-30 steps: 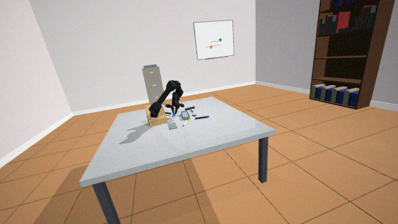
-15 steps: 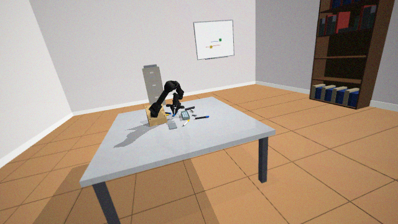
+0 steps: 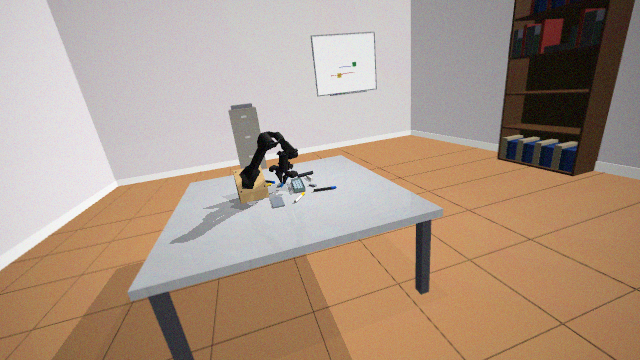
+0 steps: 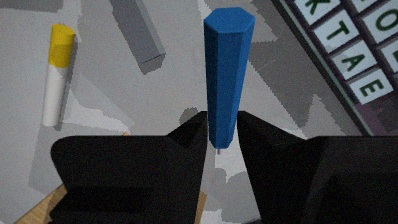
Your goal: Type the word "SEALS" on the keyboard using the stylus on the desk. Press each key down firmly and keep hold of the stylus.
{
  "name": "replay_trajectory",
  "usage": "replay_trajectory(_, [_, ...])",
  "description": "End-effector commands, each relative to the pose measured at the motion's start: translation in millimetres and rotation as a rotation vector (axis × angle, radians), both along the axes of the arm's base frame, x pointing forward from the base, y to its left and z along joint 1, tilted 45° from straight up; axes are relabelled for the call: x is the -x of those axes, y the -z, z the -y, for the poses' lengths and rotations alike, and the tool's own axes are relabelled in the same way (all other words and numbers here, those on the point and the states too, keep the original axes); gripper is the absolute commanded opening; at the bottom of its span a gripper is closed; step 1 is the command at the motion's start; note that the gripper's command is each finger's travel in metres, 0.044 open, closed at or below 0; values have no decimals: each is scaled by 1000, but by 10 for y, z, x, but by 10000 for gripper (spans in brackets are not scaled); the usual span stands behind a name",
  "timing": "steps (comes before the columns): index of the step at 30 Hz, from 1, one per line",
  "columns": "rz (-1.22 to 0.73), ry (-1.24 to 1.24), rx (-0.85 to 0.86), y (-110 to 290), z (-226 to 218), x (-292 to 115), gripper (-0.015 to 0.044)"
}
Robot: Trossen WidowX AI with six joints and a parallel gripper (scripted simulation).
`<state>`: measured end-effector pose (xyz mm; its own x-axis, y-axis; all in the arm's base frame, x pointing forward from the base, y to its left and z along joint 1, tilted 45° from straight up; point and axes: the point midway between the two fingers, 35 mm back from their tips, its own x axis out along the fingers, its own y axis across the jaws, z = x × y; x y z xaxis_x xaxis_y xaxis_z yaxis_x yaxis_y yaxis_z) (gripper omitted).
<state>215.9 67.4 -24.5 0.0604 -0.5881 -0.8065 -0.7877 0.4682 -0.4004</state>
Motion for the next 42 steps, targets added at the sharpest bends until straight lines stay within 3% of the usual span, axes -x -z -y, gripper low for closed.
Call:
replay_trajectory(1, [33,-10,-69,-16,-16,-33,0])
replay_trajectory(24, [372,-138,-447,-347,-91,-401,0])
replay_trajectory(42, [730,-338,-608,-891,-68,-632,0])
